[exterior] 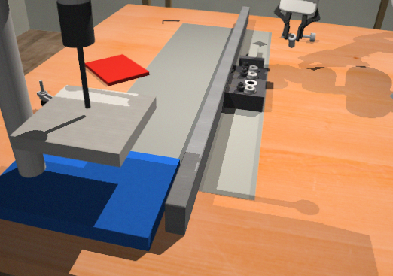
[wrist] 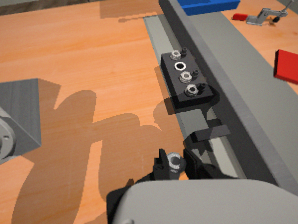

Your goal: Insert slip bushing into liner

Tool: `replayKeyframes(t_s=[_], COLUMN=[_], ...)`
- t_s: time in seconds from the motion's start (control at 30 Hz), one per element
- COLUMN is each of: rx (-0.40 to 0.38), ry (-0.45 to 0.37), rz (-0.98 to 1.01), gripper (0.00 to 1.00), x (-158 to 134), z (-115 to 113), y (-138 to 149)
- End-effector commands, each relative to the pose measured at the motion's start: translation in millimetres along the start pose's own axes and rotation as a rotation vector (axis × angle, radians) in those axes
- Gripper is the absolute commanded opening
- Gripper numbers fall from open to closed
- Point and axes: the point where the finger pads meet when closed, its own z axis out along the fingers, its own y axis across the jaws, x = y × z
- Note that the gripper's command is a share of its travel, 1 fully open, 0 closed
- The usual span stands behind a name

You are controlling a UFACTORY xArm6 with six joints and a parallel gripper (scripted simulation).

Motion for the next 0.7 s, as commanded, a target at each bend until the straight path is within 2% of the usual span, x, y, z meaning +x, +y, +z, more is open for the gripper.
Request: replayKeyframes(t_s=[0.0,0.13,0.37,0.53,0.6,0.67], rx=[0.004,-0.009,-0.008,0.009,0.009,0.012], ry=[0.133,0.175,0.195,0.272,0.272,0.316], rz=[-0.006,-0.002,-0.003,-0.007,-0.007,-0.008], gripper=[0.26,0.26,0.26,0.26,0.26,0.26], x=[0.4,-0.9,-1.1,-0.1,-0.1,0.2], z=[-0.5,-1.5,-1.4,-0.5,-0.5,-0.4], y=[0.3,2.5,2.4,0.0,0.0,-0.4])
